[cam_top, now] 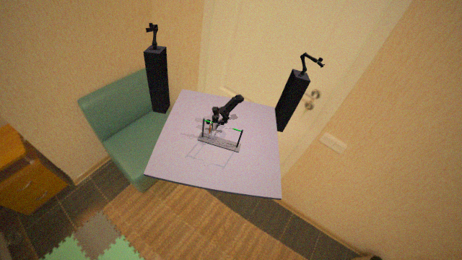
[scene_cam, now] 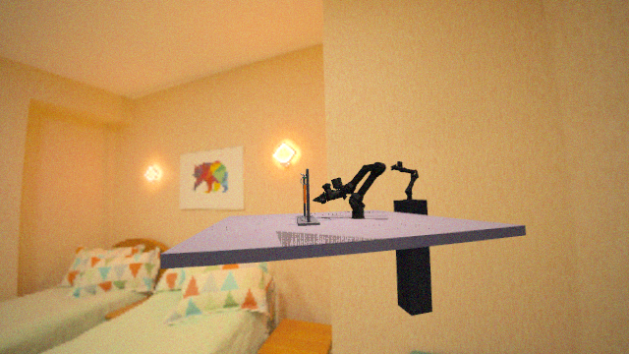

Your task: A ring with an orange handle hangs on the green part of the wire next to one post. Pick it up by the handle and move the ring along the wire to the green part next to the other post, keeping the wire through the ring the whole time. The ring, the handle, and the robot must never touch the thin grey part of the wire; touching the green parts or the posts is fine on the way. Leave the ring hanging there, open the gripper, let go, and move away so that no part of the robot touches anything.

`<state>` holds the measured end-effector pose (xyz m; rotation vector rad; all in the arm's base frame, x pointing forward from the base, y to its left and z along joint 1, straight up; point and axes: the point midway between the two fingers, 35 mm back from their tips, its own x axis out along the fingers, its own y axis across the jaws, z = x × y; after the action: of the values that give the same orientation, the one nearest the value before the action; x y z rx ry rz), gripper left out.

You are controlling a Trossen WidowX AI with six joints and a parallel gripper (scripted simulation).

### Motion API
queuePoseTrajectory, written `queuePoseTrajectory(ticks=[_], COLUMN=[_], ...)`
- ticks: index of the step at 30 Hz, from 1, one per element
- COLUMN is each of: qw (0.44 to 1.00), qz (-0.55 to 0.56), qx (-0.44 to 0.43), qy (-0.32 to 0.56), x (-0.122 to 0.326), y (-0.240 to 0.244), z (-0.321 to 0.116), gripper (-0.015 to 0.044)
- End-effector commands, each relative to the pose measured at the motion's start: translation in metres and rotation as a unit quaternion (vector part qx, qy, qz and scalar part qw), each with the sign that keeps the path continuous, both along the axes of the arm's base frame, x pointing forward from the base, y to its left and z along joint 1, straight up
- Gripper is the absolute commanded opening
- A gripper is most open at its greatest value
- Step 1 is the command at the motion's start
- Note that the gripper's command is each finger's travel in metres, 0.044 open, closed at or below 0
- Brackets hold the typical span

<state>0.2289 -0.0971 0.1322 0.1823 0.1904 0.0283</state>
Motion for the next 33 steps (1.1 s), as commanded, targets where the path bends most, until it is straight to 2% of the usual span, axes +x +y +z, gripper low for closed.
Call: queuePoseTrajectory(ticks=[1,11,25,33], qw=[0.998,0.995,0.993,0.993], qz=[-0.022,-0.042,-0.07,-0.072], qx=[-0.049,-0.084,-0.098,-0.098], qy=[0.019,0.03,-0.004,-0.008], x=[-0.019,-0.039,0.007,0.012], y=[-0.013,-0.023,-0.027,-0.027], z=[-0.027,-0.045,-0.008,-0.005], gripper=[0.016,0.016,0.016,0.016])
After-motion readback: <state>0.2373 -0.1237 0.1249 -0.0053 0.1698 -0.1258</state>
